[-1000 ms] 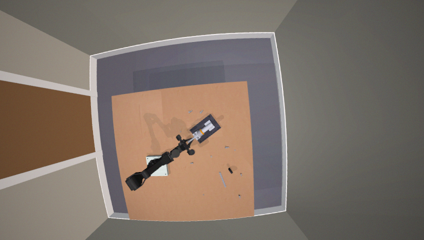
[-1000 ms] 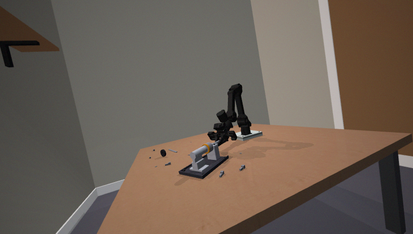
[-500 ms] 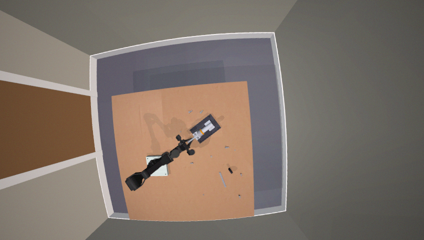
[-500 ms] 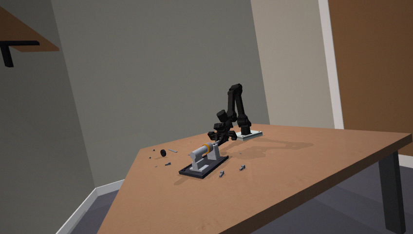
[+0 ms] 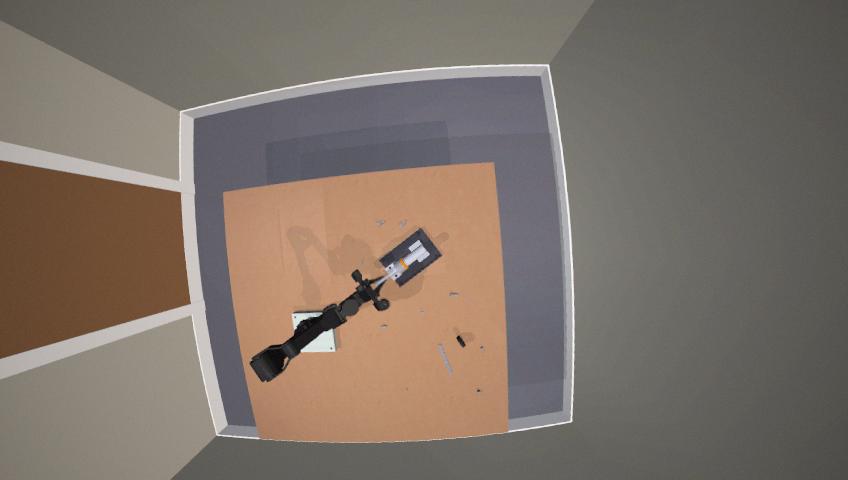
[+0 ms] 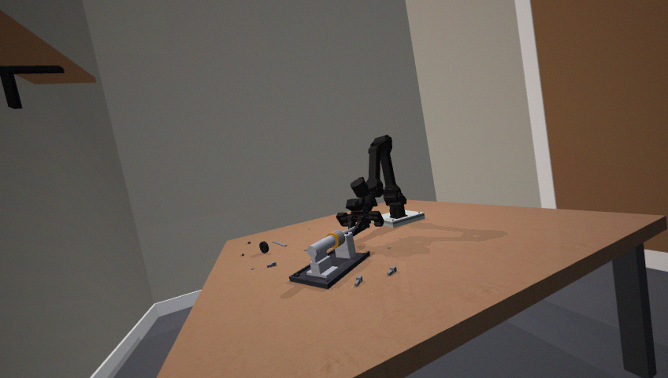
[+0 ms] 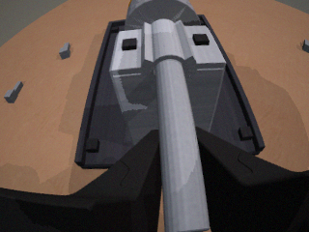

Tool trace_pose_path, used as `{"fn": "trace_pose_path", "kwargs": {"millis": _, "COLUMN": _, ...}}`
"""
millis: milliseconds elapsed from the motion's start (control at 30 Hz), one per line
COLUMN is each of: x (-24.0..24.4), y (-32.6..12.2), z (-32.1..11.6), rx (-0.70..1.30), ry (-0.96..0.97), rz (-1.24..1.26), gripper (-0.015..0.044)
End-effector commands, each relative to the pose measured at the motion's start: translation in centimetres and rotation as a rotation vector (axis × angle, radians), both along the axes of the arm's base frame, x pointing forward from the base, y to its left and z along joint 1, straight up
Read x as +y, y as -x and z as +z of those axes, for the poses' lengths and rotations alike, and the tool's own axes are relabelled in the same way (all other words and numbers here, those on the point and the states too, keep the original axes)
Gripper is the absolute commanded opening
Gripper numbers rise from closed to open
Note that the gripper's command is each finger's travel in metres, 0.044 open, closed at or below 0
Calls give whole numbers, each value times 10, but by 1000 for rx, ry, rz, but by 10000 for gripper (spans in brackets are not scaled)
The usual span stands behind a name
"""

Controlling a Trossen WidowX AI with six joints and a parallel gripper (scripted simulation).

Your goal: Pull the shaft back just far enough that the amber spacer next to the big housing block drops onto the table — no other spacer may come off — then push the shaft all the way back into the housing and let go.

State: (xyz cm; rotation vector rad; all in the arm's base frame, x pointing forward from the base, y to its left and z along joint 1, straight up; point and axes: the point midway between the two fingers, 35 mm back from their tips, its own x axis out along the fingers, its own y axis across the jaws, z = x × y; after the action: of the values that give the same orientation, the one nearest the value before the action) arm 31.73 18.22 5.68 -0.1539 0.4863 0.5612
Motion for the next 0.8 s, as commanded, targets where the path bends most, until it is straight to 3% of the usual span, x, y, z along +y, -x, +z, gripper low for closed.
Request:
{"fn": "trace_pose_path", "kwargs": {"millis": 0, "x": 0, "y": 1, "z": 0, "rx": 2, "ry": -3, "rz": 4, "gripper": 0}}
{"fn": "trace_pose_path", "kwargs": {"millis": 767, "x": -1, "y": 3, "z": 0, "rx": 2, "ry": -3, "rz": 4, "gripper": 0}}
